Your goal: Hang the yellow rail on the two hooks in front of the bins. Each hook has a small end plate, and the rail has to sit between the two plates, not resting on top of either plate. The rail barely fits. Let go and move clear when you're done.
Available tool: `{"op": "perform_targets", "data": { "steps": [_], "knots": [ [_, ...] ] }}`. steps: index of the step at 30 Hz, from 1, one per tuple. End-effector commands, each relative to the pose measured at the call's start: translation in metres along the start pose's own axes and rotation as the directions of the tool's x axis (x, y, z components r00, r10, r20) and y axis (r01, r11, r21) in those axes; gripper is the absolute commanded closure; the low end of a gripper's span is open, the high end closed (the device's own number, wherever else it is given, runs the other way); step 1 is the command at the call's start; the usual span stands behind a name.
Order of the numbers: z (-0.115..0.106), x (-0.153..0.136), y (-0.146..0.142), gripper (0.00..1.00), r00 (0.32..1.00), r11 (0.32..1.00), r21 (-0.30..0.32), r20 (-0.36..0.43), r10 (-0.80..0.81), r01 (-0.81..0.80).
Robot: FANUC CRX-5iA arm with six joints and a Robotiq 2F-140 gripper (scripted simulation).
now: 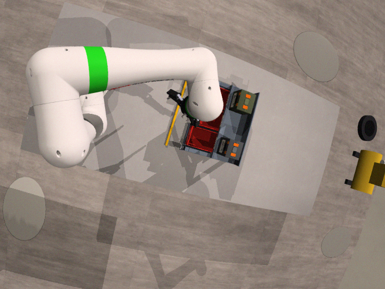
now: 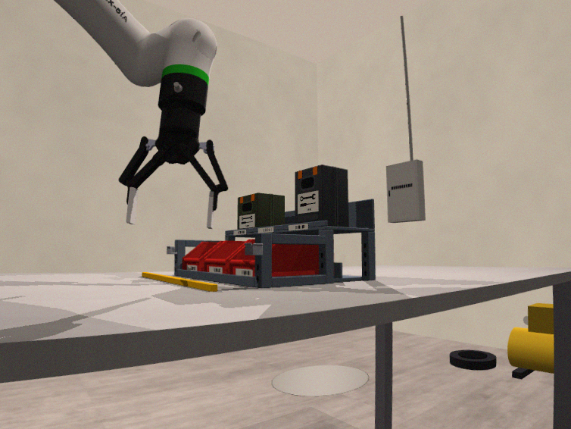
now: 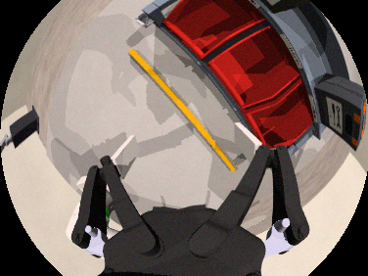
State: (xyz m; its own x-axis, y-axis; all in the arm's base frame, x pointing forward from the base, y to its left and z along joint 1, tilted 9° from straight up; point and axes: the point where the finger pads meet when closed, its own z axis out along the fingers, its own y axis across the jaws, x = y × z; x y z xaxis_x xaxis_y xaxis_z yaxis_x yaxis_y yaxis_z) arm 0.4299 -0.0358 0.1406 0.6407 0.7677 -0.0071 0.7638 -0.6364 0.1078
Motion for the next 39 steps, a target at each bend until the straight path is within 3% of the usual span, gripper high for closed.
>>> {"op": "perform_targets", "data": {
  "steps": [1,12,17,29,34,39],
  "knots": [
    [-0.0024,0.0013,0.0010,0.00,0.993,0.993,-0.012,-0.007,-0.117,0.117],
    [-0.0024,0.0013,0.0010,0.00,0.993,0.993,-0.012,-0.007,-0.117,0.117],
    [-0.0045,0.0025,0.0017,0.00,0.950,0.950,-0.036,-0.011,-0.311,0.310],
    [-0.0045,0.0025,0.0017,0.00,0.950,0.950,-0.036,-0.011,-0.311,0.310],
    [-0.0056,0.0031,0.0021,0.00,0.870,0.869,-0.062,-0.011,-0.492,0.491],
    [-0.0056,0.0031,0.0021,0.00,0.870,0.869,-0.062,-0.011,-0.492,0.491]
  ]
}}
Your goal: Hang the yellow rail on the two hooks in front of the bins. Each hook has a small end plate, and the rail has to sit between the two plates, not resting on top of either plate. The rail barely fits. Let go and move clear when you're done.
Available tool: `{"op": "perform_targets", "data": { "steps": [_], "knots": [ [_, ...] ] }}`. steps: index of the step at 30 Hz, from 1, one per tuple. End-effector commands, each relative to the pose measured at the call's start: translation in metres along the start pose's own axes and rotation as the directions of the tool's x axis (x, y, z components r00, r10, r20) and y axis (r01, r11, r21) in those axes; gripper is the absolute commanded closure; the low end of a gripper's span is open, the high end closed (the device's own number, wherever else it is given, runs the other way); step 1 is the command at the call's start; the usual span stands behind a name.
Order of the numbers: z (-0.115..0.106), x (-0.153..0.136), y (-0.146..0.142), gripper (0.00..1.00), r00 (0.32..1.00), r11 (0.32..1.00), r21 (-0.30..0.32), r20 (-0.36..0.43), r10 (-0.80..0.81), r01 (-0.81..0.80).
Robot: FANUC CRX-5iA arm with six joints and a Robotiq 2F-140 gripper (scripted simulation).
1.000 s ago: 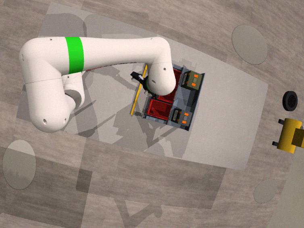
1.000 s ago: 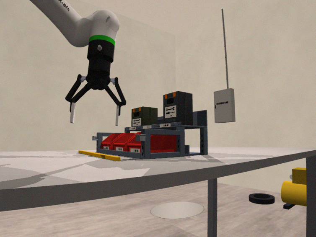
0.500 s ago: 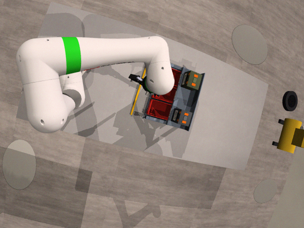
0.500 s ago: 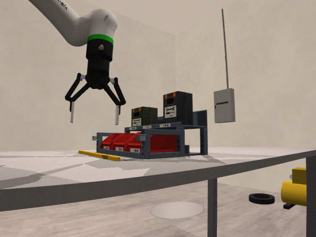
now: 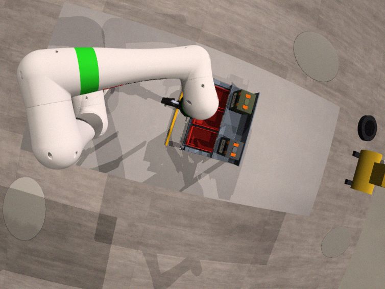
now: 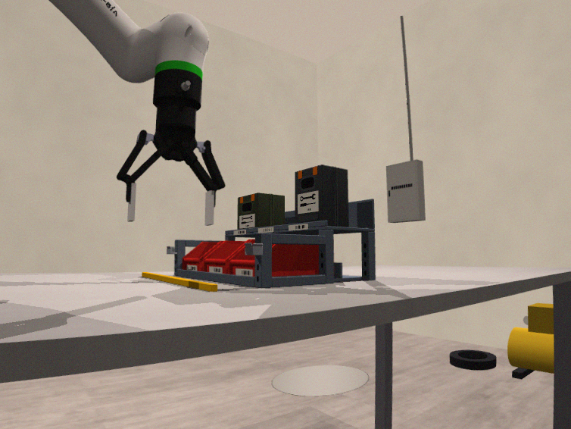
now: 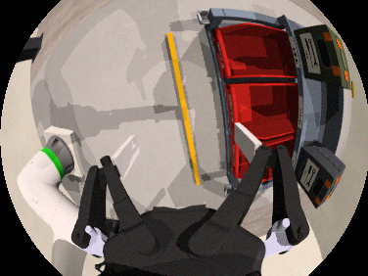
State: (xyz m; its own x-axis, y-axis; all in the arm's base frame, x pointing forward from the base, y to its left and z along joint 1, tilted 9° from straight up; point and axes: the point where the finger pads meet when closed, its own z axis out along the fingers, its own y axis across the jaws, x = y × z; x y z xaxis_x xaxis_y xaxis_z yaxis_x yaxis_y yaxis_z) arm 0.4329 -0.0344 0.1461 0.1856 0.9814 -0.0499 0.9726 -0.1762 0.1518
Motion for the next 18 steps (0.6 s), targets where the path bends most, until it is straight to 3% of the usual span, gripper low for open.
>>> {"op": "perform_targets", "data": {
  "steps": [1,18],
  "knots": [
    [-0.0002,0.0001,0.0002,0.00,1.000,1.000,0.000,-0.002,-0.004,0.004],
    [-0.0007,0.0003,0.0005,0.00,0.999,0.999,-0.005,-0.004,-0.046,0.046]
  ]
}}
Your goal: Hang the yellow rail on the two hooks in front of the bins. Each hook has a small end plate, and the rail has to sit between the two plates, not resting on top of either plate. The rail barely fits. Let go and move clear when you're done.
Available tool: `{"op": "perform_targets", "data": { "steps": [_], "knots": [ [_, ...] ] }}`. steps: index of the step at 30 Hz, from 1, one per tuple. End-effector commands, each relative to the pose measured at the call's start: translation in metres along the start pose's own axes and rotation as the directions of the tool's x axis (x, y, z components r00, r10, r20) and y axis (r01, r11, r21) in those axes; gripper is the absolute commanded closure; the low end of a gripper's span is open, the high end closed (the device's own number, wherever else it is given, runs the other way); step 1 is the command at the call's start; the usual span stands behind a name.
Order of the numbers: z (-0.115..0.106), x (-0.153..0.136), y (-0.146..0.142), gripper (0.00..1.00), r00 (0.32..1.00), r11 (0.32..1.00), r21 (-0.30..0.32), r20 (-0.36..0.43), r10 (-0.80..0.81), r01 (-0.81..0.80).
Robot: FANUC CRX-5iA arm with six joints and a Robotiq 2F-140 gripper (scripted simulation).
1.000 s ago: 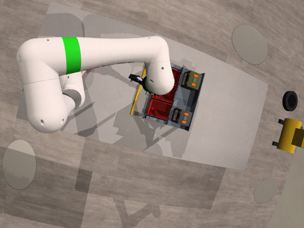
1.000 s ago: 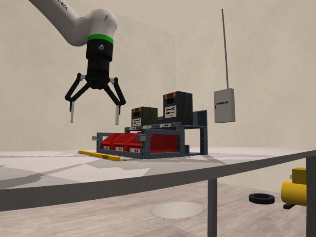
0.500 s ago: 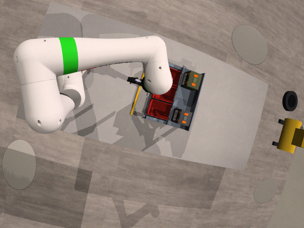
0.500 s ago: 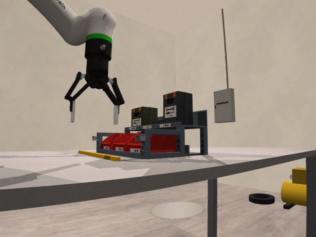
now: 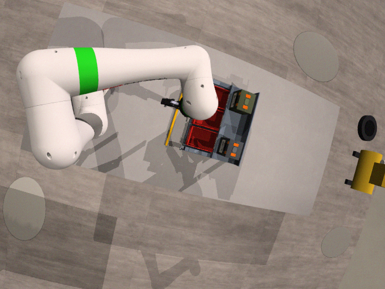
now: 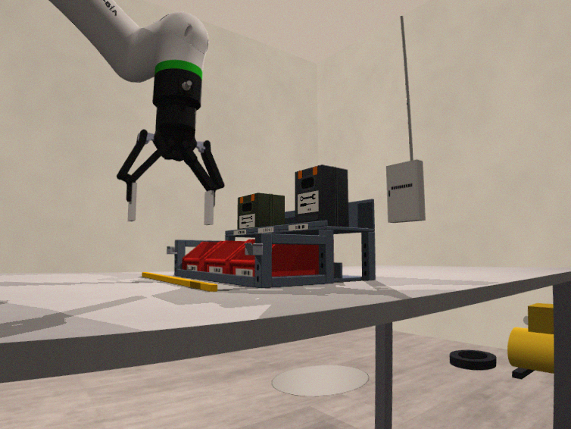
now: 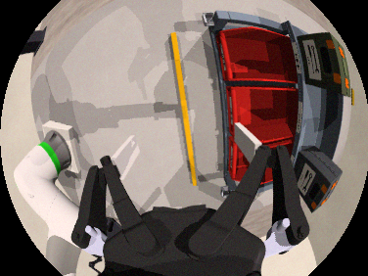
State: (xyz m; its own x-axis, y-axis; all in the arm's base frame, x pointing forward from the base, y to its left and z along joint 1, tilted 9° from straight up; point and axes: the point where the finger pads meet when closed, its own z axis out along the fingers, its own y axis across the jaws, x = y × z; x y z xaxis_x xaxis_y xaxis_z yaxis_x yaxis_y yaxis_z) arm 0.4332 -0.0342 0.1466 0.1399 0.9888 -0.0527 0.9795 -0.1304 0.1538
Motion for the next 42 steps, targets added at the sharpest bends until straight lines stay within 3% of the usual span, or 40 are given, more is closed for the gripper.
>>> {"op": "perform_targets", "data": {
  "steps": [1,6,7,40,42],
  "knots": [
    [0.000,0.000,0.000,0.00,1.000,1.000,0.000,0.000,0.000,0.000],
    [0.000,0.000,0.000,0.00,1.000,1.000,0.000,0.000,0.000,0.000],
    [0.000,0.000,0.000,0.70,1.000,1.000,0.000,0.000,0.000,0.000],
    [0.000,0.000,0.000,0.70,1.000,1.000,0.000,0.000,0.000,0.000],
    [0.016,0.000,0.000,0.70,1.000,1.000,0.000,0.000,0.000,0.000]
  ]
}}
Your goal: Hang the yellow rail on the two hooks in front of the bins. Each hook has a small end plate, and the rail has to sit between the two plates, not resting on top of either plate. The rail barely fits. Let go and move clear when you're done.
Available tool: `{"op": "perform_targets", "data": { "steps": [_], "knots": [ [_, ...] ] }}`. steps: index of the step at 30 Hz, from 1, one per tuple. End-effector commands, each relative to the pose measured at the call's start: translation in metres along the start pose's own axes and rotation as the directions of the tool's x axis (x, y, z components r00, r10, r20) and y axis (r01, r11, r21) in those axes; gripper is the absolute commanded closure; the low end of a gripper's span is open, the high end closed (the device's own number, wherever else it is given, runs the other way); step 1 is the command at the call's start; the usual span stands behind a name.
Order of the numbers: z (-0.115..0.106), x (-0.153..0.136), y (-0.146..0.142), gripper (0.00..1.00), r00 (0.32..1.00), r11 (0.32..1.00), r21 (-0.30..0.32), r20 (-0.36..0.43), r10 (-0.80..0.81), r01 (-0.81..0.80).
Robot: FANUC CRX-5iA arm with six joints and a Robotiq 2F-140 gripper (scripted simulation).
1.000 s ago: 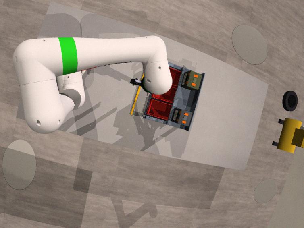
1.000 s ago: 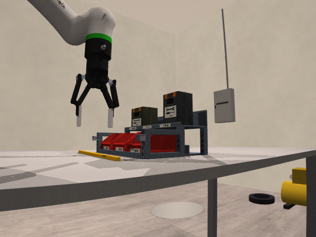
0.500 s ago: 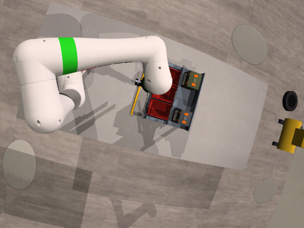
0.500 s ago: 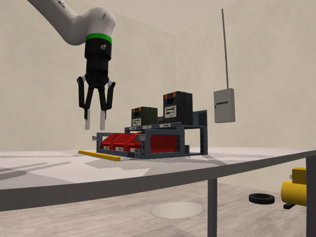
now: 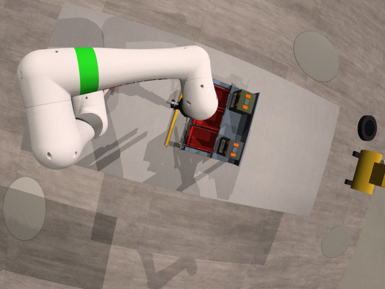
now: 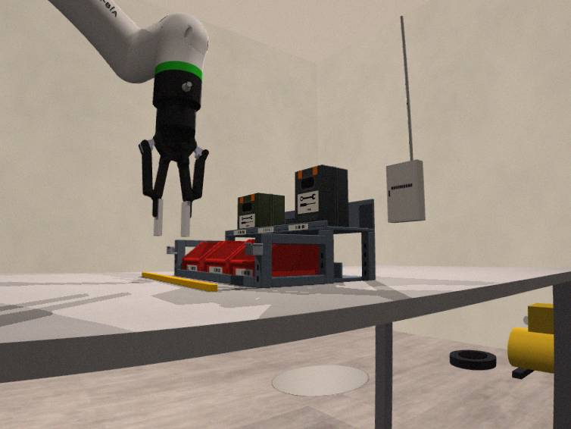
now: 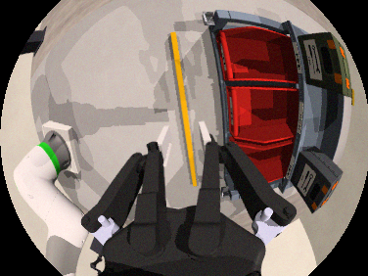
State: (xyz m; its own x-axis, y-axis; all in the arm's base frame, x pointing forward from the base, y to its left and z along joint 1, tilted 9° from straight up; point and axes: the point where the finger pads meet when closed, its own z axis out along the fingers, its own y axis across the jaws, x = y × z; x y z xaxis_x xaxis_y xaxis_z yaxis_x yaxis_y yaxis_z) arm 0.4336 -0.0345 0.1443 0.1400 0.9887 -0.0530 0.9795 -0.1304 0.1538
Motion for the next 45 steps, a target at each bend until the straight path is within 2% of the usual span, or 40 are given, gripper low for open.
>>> {"op": "perform_targets", "data": {
  "steps": [1,3,15,20,32,37,45],
  "knots": [
    [0.021,0.000,0.000,0.70,1.000,1.000,0.000,0.000,0.000,0.000],
    [0.037,0.000,0.000,0.70,1.000,1.000,0.000,0.000,0.000,0.000],
    [0.037,0.000,0.000,0.70,1.000,1.000,0.000,0.000,0.000,0.000],
    [0.067,0.000,0.000,0.70,1.000,1.000,0.000,0.000,0.000,0.000],
    [0.067,0.000,0.000,0.70,1.000,1.000,0.000,0.000,0.000,0.000],
    [0.077,0.000,0.000,0.70,1.000,1.000,0.000,0.000,0.000,0.000],
    [0.077,0.000,0.000,0.70,1.000,1.000,0.000,0.000,0.000,0.000]
  ]
}}
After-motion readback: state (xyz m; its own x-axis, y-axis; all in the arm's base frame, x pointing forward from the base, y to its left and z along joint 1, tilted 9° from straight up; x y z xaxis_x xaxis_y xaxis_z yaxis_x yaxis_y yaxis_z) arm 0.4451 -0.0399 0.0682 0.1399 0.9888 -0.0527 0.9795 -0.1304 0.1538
